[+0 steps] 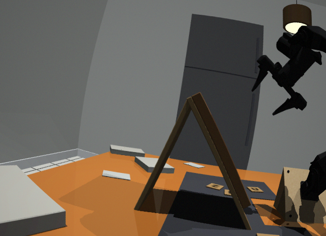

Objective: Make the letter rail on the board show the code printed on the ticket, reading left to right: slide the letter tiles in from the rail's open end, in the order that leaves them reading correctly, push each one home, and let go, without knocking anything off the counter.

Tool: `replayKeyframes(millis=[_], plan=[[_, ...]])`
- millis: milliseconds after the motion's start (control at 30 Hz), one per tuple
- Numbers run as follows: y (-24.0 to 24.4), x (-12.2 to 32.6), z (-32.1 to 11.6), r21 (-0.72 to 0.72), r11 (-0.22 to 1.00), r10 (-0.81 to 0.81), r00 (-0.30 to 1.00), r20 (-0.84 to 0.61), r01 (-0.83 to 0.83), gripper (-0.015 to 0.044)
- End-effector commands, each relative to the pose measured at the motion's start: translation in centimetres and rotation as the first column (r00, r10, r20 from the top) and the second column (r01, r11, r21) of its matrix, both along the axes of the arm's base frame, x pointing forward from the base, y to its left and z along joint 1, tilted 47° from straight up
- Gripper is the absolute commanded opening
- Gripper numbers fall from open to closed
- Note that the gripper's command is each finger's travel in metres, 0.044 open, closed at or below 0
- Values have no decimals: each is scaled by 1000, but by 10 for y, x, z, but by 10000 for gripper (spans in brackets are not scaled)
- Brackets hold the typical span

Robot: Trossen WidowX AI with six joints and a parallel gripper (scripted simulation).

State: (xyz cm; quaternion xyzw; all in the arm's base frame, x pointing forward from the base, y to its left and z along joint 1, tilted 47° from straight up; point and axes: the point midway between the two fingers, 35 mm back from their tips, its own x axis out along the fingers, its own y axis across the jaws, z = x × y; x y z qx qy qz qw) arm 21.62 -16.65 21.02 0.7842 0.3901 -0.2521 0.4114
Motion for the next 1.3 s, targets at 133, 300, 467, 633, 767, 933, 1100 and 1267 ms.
replayKeyframes(millis=[133, 300, 467, 633, 767, 933, 1100, 1267], plan=[[-3, -14, 5, 72, 983, -162, 984, -70, 167, 440], [-3, -14, 5, 72, 983, -162, 984, -70, 167, 440], [-3, -14, 5, 72, 983, -162, 984, -70, 167, 440], [-15, -12, -17, 62, 989, -125, 988, -94, 131, 361], [-40, -11, -82, 53, 998, -10, 987, -158, 18, 340], [-53, -17, -162, 73, 988, 145, 966, -216, -132, 340], [-48, -29, -241, 124, 949, 314, 917, -246, -291, 340], [-26, -50, -315, 191, 877, 478, 844, -245, -441, 340]])
